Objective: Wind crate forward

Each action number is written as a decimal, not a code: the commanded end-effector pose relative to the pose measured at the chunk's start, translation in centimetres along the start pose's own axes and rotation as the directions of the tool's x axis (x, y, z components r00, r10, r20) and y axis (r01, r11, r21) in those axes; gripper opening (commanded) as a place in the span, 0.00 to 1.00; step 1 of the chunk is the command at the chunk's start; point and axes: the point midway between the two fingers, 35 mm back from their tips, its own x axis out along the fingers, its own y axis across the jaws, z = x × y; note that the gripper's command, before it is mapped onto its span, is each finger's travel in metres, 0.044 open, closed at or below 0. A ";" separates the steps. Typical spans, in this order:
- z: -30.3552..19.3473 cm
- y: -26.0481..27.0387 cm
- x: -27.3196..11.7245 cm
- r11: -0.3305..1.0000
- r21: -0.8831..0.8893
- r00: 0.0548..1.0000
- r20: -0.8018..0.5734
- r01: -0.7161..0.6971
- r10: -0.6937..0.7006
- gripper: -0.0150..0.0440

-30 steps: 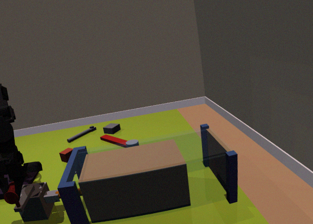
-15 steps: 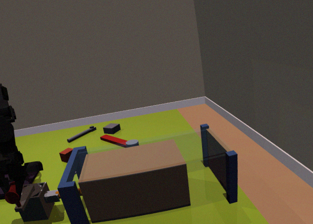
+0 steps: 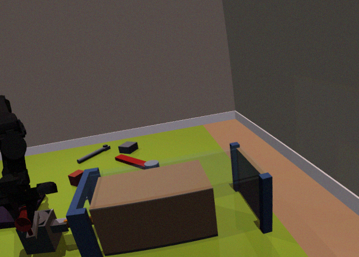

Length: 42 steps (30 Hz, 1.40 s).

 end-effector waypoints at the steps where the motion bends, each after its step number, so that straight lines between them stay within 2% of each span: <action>1: -0.9 2.5 -0.3 0.998 -0.021 0.999 -0.020 -0.051 0.051 0.25; 42: -1.5 4.1 -0.7 0.998 -0.020 0.998 -0.021 -0.053 0.052 0.25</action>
